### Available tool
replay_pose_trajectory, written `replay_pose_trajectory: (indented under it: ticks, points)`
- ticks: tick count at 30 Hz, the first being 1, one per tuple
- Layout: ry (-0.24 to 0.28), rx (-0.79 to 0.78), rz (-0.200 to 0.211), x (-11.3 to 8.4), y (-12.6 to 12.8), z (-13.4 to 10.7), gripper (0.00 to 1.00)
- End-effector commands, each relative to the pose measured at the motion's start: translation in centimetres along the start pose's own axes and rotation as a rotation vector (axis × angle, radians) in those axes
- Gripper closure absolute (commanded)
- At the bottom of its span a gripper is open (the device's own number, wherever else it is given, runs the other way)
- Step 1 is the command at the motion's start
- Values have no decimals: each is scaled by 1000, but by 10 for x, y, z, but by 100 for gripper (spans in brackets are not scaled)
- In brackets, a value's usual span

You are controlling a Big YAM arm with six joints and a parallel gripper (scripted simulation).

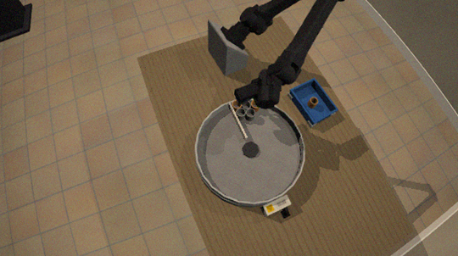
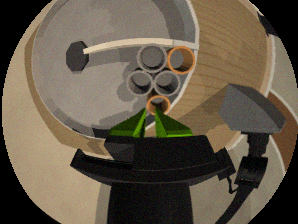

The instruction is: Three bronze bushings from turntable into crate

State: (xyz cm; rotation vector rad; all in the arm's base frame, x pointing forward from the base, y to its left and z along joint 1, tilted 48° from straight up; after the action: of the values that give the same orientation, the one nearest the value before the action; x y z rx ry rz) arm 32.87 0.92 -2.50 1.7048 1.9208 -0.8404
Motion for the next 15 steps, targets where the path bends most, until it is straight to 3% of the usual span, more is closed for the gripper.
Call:
replay_pose_trajectory:
  ticks: [1,4,7,15]
  points:
    - [1,18,-12,13,0,2,86]
    - [0,29,26,0,9,9,86]
    - [-5,9,8,4,9,0,86]
    - [-5,6,8,4,9,1,86]
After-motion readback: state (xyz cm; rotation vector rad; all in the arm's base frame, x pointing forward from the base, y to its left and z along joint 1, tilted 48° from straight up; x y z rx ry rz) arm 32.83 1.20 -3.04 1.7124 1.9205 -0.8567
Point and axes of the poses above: the point where the finger pads meet when closed, its own x axis out along the fingers, its own y axis across the jaws, z = x × y, the point moved 5 cm from there along -x, back along the fingers, and after that the axes turned 8 degrees about x, right-handed, at the moved point
